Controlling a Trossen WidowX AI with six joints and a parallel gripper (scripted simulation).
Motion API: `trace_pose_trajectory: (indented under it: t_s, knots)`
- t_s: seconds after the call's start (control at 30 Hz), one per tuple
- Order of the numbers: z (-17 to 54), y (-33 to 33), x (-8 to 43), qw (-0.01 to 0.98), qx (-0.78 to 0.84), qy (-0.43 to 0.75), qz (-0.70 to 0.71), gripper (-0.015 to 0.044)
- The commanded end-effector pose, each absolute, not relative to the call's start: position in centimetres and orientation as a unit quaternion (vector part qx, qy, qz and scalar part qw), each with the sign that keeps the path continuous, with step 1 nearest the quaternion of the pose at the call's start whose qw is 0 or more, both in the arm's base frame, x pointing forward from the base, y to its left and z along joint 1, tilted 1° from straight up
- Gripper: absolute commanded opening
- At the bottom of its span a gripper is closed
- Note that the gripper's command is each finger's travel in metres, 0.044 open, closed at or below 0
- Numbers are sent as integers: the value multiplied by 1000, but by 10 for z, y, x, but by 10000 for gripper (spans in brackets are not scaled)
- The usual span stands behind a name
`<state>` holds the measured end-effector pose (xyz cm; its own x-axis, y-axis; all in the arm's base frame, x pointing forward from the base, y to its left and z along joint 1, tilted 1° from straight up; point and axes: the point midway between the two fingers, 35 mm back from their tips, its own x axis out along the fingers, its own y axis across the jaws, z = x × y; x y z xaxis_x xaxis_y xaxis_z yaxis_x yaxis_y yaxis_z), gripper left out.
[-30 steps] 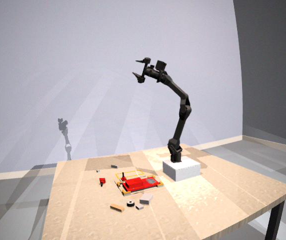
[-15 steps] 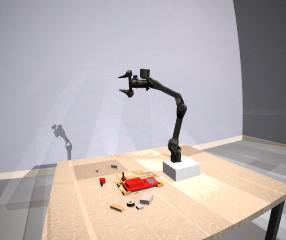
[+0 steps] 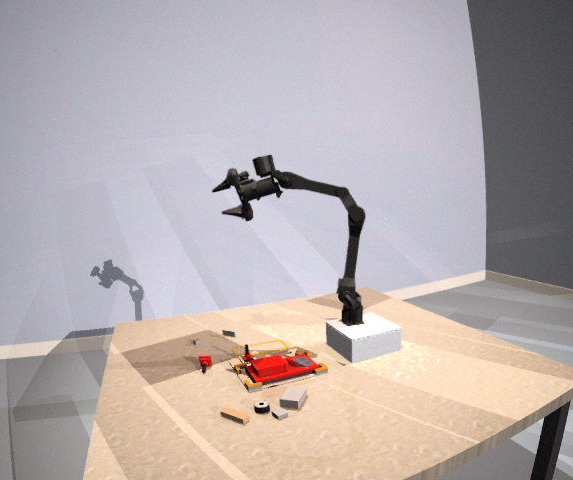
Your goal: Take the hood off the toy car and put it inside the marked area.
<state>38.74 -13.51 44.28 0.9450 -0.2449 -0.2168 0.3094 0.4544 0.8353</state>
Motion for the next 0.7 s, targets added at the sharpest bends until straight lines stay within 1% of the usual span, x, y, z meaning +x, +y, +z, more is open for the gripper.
trace_pose_trajectory:
  t_s: [0.0,0.27,0.43,0.67]
  knots:
    - [404,-116,408,860,474,100,-162,440]
    - [341,-73,429,874,410,212,-151,440]
    - [319,-57,434,877,384,251,-144,440]
    - [262,-11,437,871,320,354,-116,440]
